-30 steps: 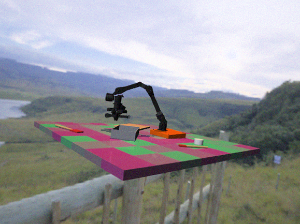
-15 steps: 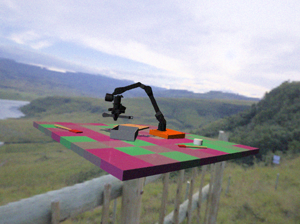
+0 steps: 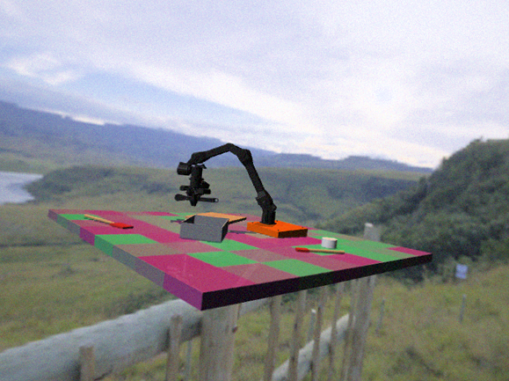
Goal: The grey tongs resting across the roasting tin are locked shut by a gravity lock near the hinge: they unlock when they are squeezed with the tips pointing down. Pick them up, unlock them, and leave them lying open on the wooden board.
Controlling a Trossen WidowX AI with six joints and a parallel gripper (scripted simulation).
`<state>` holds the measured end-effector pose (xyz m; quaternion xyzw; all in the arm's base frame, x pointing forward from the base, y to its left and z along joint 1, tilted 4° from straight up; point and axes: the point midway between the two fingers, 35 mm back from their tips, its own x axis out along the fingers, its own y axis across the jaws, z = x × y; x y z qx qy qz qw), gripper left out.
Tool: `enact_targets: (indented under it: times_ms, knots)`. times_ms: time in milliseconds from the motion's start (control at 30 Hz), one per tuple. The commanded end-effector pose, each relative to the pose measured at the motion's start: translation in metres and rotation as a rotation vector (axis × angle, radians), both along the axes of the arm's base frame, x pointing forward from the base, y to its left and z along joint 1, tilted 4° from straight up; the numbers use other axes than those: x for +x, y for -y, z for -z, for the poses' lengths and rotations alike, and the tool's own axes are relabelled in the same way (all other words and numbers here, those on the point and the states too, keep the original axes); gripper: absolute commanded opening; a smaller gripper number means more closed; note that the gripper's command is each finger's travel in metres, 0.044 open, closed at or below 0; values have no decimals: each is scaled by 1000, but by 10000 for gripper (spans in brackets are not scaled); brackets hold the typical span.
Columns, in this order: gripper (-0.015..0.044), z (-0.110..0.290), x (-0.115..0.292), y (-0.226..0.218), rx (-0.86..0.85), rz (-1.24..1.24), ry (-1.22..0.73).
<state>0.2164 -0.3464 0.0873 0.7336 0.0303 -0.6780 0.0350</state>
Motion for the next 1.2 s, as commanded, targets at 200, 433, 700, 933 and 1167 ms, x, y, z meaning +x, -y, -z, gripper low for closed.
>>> enact_targets:
  times_ms: [200, 433, 700, 933, 1167]
  knots:
    - [-150, 2, -58, 36, -18, -139, -8]
    - [-150, 5, -104, 54, -26, -241, -14]
    - [-150, 9, -160, 69, -33, -358, -18]
    - [-150, 11, -191, 74, -37, -423, -20]
    - [-150, 11, -191, 74, -37, -423, -20]
